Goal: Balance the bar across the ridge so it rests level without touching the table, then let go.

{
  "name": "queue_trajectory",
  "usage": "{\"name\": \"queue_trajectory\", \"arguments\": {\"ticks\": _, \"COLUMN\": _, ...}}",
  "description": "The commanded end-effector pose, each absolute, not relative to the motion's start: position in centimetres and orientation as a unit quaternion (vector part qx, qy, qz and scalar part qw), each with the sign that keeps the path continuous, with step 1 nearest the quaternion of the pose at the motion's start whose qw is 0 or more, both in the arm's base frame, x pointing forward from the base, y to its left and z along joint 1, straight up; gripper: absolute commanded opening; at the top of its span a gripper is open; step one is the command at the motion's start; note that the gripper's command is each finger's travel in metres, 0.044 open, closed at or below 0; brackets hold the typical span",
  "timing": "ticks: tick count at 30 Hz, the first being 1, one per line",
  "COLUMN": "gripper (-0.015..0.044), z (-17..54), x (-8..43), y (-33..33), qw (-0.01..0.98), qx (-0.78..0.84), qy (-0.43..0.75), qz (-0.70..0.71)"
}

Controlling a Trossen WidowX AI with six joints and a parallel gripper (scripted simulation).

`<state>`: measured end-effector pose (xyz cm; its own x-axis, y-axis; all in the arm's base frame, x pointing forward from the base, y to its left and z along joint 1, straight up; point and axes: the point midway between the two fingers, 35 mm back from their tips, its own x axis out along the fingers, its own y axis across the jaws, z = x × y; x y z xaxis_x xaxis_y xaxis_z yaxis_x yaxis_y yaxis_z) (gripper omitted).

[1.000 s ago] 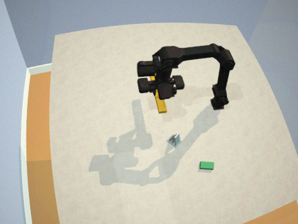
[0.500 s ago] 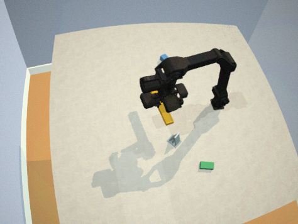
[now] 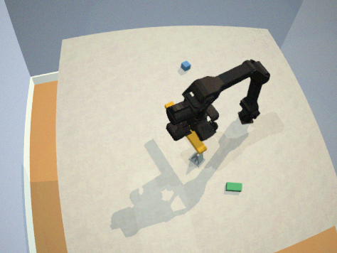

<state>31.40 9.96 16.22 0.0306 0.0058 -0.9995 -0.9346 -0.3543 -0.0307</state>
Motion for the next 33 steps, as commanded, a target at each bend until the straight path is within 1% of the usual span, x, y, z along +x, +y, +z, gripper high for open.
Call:
{"name": "queue_trajectory", "arguments": {"ticks": 1, "gripper": 0.0000, "z": 16.3, "x": 30.7, "y": 11.7, "qw": 0.392, "qx": -0.600, "qy": 0.376, "qz": 0.587}}
{"name": "queue_trajectory", "arguments": {"ticks": 21, "gripper": 0.0000, "z": 16.3, "x": 26.3, "y": 18.1, "qw": 0.319, "qx": -0.640, "qy": 0.301, "qz": 0.631}}
{"name": "queue_trajectory", "arguments": {"ticks": 33, "gripper": 0.0000, "z": 15.3, "x": 26.0, "y": 18.3, "qw": 0.316, "qx": -0.642, "qy": 0.299, "qz": 0.632}}
